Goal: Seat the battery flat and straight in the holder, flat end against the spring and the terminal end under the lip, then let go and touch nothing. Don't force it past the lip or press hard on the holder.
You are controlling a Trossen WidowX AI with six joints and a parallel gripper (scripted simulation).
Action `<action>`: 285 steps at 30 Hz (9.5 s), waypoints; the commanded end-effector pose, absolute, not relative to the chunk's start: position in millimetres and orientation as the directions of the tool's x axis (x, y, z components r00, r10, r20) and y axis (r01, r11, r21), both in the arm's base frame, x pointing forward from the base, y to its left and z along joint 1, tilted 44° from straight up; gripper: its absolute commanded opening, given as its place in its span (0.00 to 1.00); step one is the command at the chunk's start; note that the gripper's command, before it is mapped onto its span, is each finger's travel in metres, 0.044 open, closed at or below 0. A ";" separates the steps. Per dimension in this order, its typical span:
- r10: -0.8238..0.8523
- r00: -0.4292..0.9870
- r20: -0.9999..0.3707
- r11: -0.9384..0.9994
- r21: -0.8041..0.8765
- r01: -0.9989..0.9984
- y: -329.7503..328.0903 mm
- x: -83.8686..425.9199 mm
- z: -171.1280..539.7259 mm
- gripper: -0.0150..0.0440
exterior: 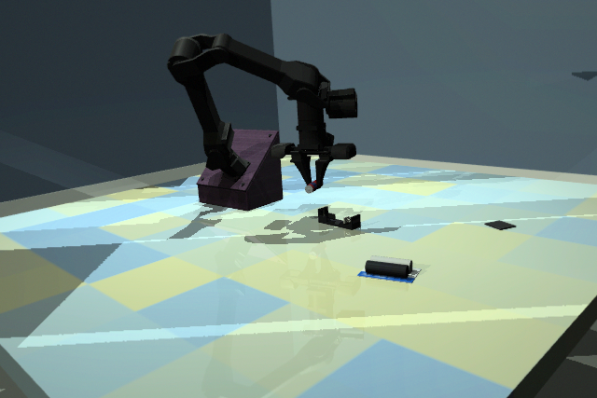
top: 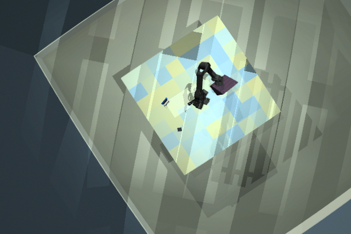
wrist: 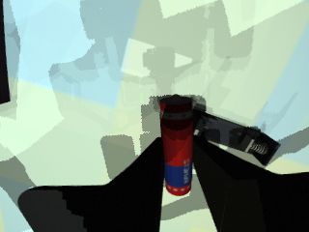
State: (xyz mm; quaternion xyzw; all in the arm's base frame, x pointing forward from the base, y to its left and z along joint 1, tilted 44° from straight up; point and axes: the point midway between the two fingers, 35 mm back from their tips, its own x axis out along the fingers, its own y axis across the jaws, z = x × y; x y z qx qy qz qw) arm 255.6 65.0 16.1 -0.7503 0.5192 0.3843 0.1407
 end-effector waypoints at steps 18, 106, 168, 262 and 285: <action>-0.673 0.169 -0.720 -0.739 0.643 -0.201 77.1 309.1 28.5 0.36; -0.661 -0.341 -0.669 -0.721 0.692 0.040 40.4 343.8 -7.1 0.36; -0.666 -0.160 -0.728 -0.742 0.669 0.045 40.1 357.5 -13.4 0.36; -0.617 0.202 -0.761 -0.768 0.638 0.056 29.4 341.5 -17.6 0.36; -0.601 0.249 -0.760 -0.774 0.631 0.057 27.6 333.1 -18.1 0.36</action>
